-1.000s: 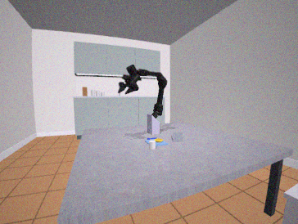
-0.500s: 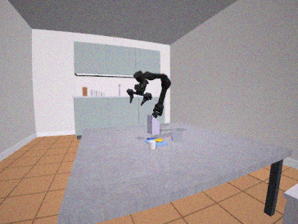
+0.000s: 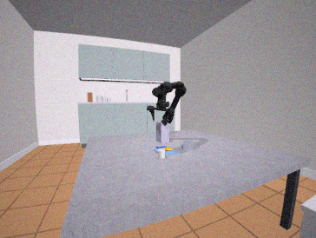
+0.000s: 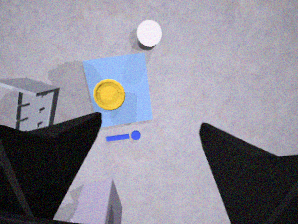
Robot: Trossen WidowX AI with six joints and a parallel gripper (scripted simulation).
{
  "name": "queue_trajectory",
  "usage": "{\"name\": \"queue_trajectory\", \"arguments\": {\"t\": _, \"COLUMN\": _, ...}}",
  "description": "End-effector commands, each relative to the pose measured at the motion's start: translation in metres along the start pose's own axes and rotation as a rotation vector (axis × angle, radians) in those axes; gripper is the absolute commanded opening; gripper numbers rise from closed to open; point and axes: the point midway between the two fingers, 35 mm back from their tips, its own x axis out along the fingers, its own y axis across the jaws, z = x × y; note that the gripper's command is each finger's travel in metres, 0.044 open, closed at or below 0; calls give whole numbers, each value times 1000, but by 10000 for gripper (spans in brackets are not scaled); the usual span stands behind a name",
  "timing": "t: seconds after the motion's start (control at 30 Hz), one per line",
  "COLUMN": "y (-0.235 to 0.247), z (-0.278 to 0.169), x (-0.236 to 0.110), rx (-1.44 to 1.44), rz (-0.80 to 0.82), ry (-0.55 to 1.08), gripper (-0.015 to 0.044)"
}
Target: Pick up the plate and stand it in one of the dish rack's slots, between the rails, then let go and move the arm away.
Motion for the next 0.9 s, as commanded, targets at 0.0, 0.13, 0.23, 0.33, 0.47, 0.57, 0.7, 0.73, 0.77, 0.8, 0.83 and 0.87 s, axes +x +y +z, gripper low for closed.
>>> {"name": "queue_trajectory", "arguments": {"t": 0.0, "y": 27, "z": -5, "x": 14, "rx": -85, "rz": 64, "ry": 60, "gripper": 400}}
{"name": "queue_trajectory", "arguments": {"t": 0.13, "y": 53, "z": -10, "x": 26, "rx": -163, "rz": 125, "ry": 115, "gripper": 400}}
{"name": "queue_trajectory", "arguments": {"t": 0.23, "y": 58, "z": -11, "x": 28, "rx": -176, "rz": 135, "ry": 124, "gripper": 400}}
{"name": "queue_trajectory", "arguments": {"t": 0.33, "y": 59, "z": -11, "x": 39, "rx": -176, "rz": 134, "ry": 124, "gripper": 400}}
{"name": "queue_trajectory", "arguments": {"t": 0.47, "y": 70, "z": -17, "x": 103, "rx": -176, "rz": 134, "ry": 122, "gripper": 400}}
{"name": "queue_trajectory", "arguments": {"t": 0.57, "y": 78, "z": -28, "x": 137, "rx": -176, "rz": 141, "ry": 124, "gripper": 400}}
{"name": "queue_trajectory", "arguments": {"t": 0.7, "y": 77, "z": -29, "x": 140, "rx": -176, "rz": 141, "ry": 124, "gripper": 400}}
{"name": "queue_trajectory", "arguments": {"t": 0.73, "y": 77, "z": -29, "x": 140, "rx": -176, "rz": 141, "ry": 124, "gripper": 400}}
{"name": "queue_trajectory", "arguments": {"t": 0.77, "y": 77, "z": -29, "x": 140, "rx": -176, "rz": 141, "ry": 124, "gripper": 400}}
{"name": "queue_trajectory", "arguments": {"t": 0.8, "y": 77, "z": -29, "x": 140, "rx": -176, "rz": 141, "ry": 124, "gripper": 400}}
{"name": "queue_trajectory", "arguments": {"t": 0.83, "y": 77, "z": -29, "x": 141, "rx": -177, "rz": 141, "ry": 124, "gripper": 400}}
{"name": "queue_trajectory", "arguments": {"t": 0.87, "y": 77, "z": -29, "x": 142, "rx": -177, "rz": 141, "ry": 124, "gripper": 400}}
